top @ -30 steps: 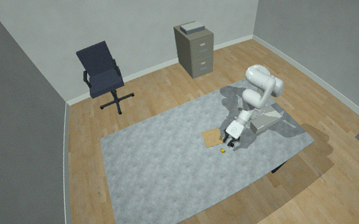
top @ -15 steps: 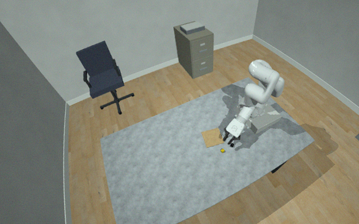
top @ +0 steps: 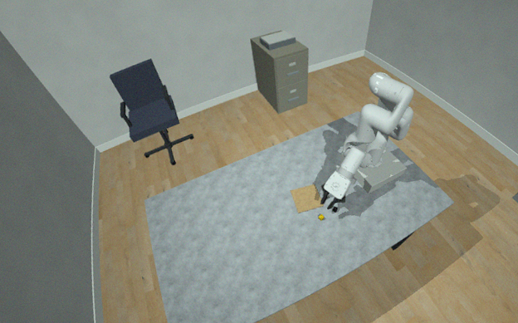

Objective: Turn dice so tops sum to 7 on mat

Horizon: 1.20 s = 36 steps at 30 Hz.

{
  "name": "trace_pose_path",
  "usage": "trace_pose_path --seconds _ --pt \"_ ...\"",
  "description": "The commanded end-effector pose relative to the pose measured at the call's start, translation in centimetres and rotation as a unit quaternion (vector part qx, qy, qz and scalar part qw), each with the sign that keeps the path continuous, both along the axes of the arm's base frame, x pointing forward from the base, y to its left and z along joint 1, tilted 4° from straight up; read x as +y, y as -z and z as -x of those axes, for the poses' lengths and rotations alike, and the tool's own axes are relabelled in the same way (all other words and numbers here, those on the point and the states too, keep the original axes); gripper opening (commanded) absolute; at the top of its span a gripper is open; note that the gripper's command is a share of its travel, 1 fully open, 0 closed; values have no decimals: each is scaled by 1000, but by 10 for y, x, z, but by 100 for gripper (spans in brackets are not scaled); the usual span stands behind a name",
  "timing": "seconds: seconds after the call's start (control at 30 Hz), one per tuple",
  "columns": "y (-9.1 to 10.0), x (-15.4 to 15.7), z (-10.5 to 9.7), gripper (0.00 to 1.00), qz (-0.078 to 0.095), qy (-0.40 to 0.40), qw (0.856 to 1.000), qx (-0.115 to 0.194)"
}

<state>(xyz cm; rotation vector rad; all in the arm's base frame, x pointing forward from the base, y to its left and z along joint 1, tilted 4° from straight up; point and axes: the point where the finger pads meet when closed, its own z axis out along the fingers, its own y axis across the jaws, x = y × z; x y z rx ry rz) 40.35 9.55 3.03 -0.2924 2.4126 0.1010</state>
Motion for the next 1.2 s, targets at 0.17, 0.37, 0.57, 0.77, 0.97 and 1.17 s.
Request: trace_pose_path --seconds 0.17,0.37,0.57,0.77,0.97,1.17 --pt "-5 4 -16 36 29 1 991 127" --pt "-9 6 -23 36 44 2 981 188" --pt "-12 7 -28 36 53 2 972 231" --pt "-16 9 -38 36 72 3 947 312" --pt "-19 11 -43 36 83 4 930 357" --pt "-20 11 -44 36 85 4 926 367"
